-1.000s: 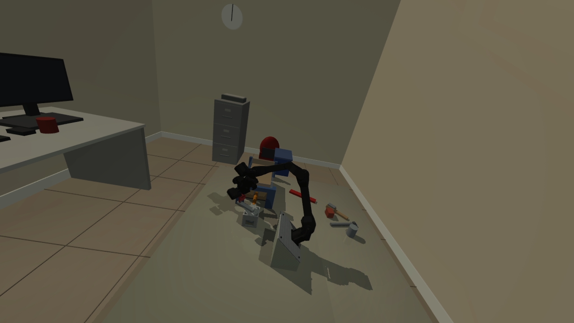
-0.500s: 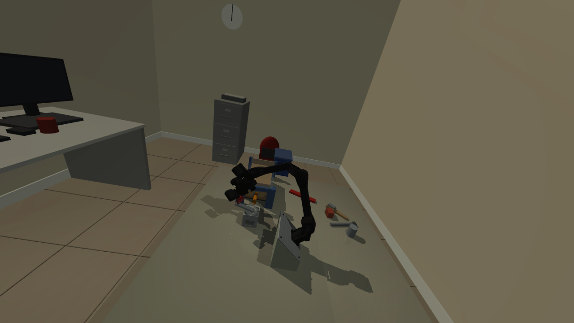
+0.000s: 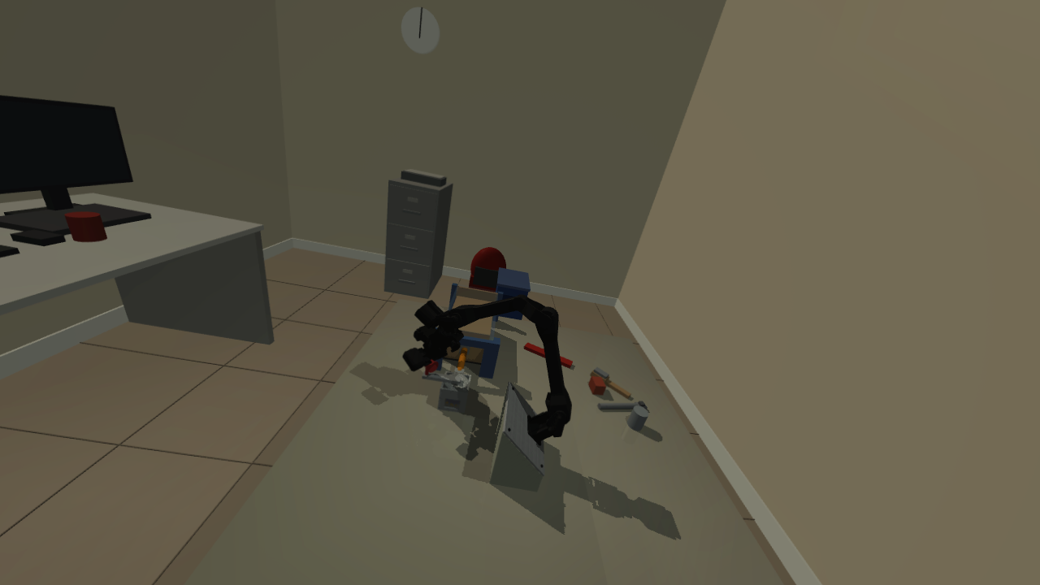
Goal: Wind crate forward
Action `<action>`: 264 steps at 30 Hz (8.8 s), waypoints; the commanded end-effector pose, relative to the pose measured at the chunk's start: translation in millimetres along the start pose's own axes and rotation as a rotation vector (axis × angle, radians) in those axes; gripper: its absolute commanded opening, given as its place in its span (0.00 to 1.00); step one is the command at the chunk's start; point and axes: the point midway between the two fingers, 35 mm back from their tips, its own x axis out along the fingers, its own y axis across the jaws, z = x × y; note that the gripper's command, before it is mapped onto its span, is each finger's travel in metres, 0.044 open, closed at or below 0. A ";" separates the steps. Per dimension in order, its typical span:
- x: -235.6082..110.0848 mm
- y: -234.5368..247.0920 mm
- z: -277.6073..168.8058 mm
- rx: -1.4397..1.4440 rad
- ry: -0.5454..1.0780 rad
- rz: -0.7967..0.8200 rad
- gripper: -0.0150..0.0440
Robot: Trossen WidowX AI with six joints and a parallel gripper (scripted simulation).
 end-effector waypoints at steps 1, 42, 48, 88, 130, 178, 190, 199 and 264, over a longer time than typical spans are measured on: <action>-1.6 11.8 -13.9 -0.013 0.025 0.017 0.25; -28.0 38.9 -68.0 -0.015 0.028 0.020 0.25; -32.1 39.3 -76.7 -0.015 0.029 0.021 0.25; -57.7 18.3 -130.5 -0.017 0.034 0.020 0.25; -73.7 -54.8 -164.8 -0.017 0.038 0.014 0.25; -62.7 -128.0 -144.4 -0.016 0.038 0.008 0.25; -56.5 -141.9 -132.3 -0.016 0.037 0.007 0.25; -51.3 -150.2 -122.0 -0.015 0.037 0.006 0.25; -7.4 -153.3 -32.4 -0.012 0.031 0.004 0.25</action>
